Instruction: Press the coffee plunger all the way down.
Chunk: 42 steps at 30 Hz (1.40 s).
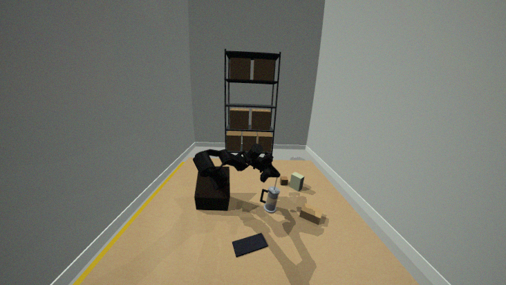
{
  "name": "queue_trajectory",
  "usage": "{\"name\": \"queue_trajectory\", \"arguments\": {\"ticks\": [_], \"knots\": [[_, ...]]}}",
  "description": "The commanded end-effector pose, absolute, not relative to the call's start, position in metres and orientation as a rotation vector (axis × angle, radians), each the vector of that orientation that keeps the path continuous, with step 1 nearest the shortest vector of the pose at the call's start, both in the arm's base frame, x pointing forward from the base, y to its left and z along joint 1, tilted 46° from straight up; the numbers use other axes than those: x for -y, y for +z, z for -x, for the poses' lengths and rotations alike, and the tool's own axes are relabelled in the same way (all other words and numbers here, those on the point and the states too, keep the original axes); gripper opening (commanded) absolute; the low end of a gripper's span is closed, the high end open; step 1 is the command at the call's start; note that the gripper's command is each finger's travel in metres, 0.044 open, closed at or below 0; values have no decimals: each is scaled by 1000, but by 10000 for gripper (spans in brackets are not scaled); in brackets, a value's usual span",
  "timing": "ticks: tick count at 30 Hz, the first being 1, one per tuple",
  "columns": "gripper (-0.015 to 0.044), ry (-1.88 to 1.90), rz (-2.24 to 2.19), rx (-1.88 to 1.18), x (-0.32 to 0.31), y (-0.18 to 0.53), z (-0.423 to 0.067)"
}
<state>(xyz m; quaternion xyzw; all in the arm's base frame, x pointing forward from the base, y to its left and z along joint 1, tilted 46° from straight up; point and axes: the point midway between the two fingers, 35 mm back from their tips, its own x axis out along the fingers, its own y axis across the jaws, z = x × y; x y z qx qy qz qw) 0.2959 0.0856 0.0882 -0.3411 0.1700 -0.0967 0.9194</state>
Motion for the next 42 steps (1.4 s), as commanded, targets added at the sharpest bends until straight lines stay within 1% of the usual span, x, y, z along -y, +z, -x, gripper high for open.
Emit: {"name": "queue_trajectory", "arguments": {"ticks": [1,27,42], "knots": [[118,-215,750,-407,-67,66,-291],[118,-217,760,-391,-38,39,-307],[118,-219,761,-388,-39,37,-317]]}}
